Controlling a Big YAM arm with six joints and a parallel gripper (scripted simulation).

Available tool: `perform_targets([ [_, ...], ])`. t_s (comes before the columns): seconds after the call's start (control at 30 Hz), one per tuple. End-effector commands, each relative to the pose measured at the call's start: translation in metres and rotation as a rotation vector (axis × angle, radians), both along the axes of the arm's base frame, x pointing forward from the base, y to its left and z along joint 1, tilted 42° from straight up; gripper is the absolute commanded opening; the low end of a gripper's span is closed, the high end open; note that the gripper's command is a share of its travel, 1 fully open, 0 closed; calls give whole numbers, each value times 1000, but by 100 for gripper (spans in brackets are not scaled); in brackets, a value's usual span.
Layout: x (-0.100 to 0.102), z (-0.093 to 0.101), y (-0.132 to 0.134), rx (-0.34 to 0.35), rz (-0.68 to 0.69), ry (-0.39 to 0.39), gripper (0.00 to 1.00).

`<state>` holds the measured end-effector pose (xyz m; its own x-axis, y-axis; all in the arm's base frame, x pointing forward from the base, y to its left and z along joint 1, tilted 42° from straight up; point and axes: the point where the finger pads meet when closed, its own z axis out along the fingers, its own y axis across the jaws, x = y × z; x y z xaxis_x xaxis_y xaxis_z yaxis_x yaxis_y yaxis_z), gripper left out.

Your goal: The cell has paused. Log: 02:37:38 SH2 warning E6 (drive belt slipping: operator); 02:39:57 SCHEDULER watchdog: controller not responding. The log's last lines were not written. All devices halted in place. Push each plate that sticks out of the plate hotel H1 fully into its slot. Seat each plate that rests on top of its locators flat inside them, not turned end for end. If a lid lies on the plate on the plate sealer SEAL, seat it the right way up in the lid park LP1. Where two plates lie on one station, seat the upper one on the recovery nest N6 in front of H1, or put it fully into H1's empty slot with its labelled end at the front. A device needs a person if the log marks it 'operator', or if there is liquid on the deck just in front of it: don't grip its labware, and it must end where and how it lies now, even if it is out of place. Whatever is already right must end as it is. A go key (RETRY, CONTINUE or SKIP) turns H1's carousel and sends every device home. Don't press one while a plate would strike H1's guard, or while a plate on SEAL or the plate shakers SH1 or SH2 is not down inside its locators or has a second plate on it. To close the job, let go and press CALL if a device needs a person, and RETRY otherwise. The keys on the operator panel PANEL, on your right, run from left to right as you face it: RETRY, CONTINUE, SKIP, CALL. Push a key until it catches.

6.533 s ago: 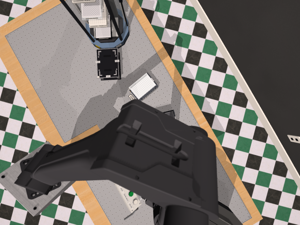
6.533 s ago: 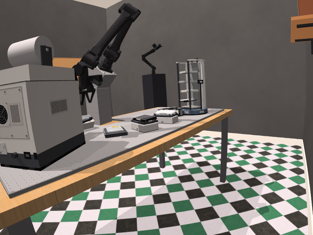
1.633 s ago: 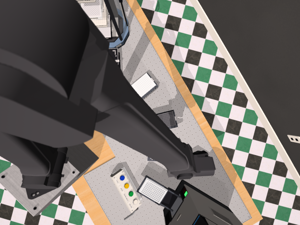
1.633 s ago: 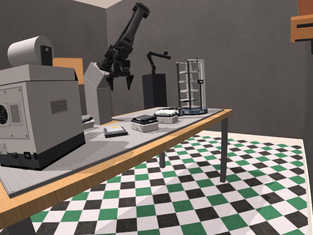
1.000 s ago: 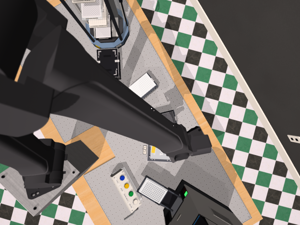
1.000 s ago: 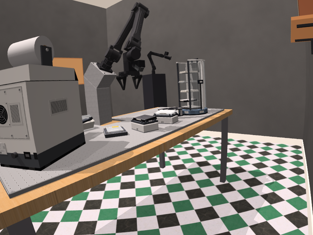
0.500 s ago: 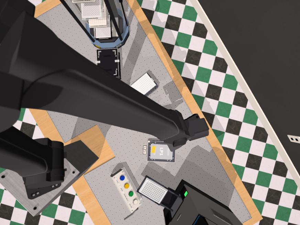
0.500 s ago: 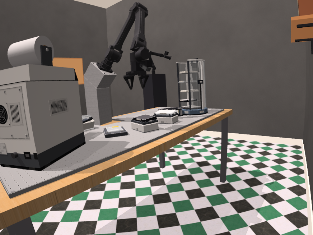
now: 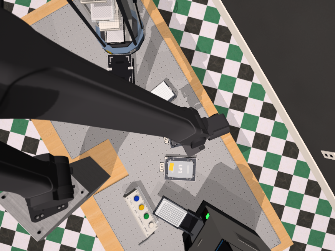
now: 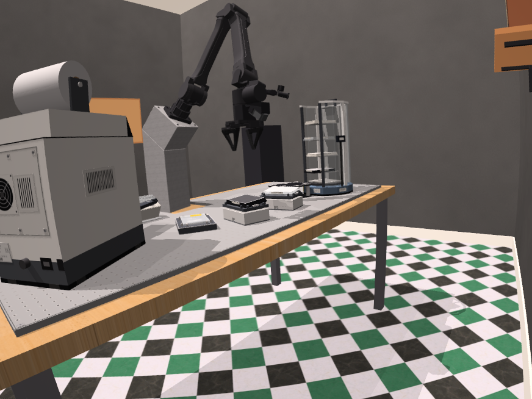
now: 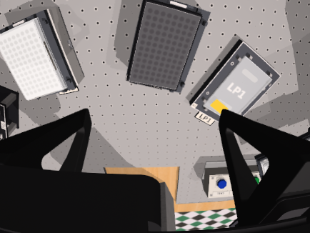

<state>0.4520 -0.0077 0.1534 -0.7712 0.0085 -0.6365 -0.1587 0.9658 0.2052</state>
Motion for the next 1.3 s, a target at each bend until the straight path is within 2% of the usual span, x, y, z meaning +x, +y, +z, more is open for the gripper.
perform_targets([
  [0.0, 9, 27, 13, 16, -12, -30, 100],
  [0.23, 7, 28, 29, 18, -12, -19, 100],
  [0.27, 10, 36, 32, 18, -12, -31, 100],
  [0.33, 11, 39, 38, 19, -12, -32, 100],
  [0.47, 12, 32, 41, -51, 74, -43, 100],
  [0.53, 9, 25, 29, -79, 83, -41, 100],
  [0.7, 8, 25, 33, -150, 177, -71, 100],
  [0.77, 8, 25, 33, -150, 177, -71, 100],
  [1.27, 8, 25, 33, -367, 437, -161, 100],
])
